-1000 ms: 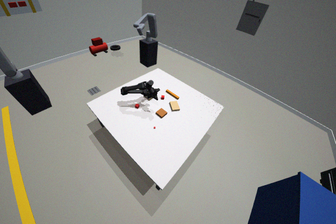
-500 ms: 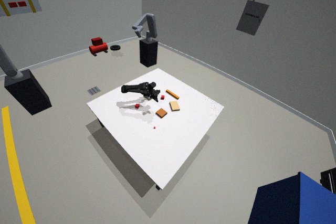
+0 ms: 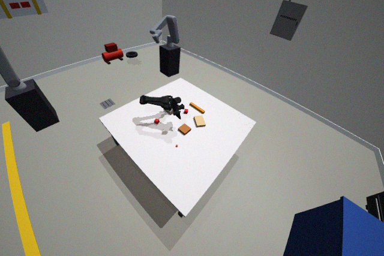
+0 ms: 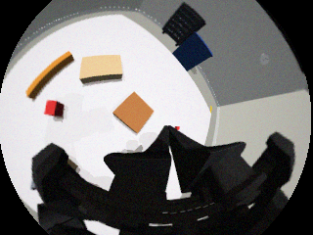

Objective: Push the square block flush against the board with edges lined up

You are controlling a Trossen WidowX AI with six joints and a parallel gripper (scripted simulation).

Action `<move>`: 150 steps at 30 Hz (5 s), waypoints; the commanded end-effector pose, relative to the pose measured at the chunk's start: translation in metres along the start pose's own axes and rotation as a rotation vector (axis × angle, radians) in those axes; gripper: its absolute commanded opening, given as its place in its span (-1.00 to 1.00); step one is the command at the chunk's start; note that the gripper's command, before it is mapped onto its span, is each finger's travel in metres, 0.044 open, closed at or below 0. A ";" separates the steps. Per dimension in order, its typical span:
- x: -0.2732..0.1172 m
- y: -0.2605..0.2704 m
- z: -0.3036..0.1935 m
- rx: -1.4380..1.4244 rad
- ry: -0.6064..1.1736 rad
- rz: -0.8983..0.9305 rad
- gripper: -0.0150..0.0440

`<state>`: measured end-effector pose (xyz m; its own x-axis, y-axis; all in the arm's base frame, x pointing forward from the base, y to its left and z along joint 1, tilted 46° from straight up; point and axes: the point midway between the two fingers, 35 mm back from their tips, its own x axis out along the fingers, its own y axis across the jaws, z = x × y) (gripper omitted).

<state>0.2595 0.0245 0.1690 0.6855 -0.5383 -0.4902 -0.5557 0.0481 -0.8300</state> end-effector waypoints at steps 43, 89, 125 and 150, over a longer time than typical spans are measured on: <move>0.058 0.005 -0.031 1.418 0.466 0.075 -0.49; 0.133 0.050 -0.080 2.287 0.891 -0.264 -0.49; 0.135 0.081 -0.036 2.289 0.895 -0.255 -0.49; 0.137 0.101 -0.005 2.290 0.896 -0.252 -0.49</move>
<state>0.2962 -0.0503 0.0274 0.0448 -0.7109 -0.7019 0.9985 0.0530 0.0101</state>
